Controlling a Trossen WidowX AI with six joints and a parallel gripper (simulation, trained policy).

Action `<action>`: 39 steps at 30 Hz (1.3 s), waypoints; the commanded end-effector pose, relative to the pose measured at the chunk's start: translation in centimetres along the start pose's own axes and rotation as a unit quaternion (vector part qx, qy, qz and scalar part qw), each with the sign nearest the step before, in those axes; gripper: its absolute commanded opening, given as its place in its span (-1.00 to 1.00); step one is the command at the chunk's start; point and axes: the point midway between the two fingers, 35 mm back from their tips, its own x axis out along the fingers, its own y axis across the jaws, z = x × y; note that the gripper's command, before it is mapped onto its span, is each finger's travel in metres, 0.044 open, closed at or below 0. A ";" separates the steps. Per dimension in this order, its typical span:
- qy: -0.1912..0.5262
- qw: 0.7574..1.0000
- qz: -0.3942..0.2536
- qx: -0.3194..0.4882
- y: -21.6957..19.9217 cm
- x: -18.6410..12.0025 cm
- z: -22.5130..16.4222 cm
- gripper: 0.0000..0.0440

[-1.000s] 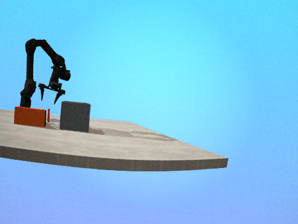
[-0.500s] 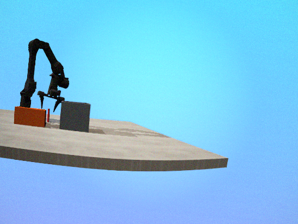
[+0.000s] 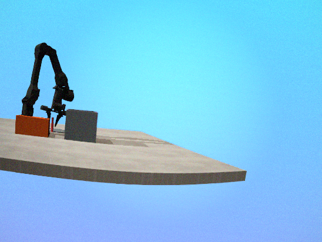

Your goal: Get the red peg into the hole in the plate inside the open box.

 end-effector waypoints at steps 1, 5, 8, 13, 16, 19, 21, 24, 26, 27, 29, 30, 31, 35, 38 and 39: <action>0.001 1.000 0.002 -0.007 0.3 0.4 -0.2 -0.45; 0.007 1.000 0.010 -0.018 0.9 0.7 -0.7 -0.88; 0.012 1.000 0.021 -0.013 1.4 0.2 -0.8 -0.92; 0.023 0.999 0.040 -0.003 2.2 -0.9 -1.2 -0.99; 0.030 0.998 0.053 0.002 2.8 -1.7 -1.4 -1.00; 0.038 0.997 0.068 0.004 3.3 -2.6 -1.6 -1.00; 0.042 0.996 0.078 0.005 3.8 -3.3 -1.7 -1.00; 0.048 0.994 0.095 0.005 4.4 -4.5 -1.8 -1.00; 0.051 0.993 0.106 0.004 4.8 -5.3 -1.8 -1.00; 0.052 0.992 0.112 0.003 5.1 -5.7 -1.8 -1.00; 0.054 0.991 0.123 0.001 5.5 -6.6 -1.7 -1.00; 0.054 0.990 0.129 0.000 5.7 -7.1 -1.7 -1.00; 0.054 0.990 0.134 -0.001 5.9 -7.6 -1.6 -1.00; 0.050 0.987 0.156 -0.005 6.7 -9.4 -1.0 -1.00; 0.045 0.984 0.170 -0.008 7.2 -10.8 -0.4 -1.00; 0.043 0.984 0.173 -0.009 7.3 -11.3 -0.1 -1.00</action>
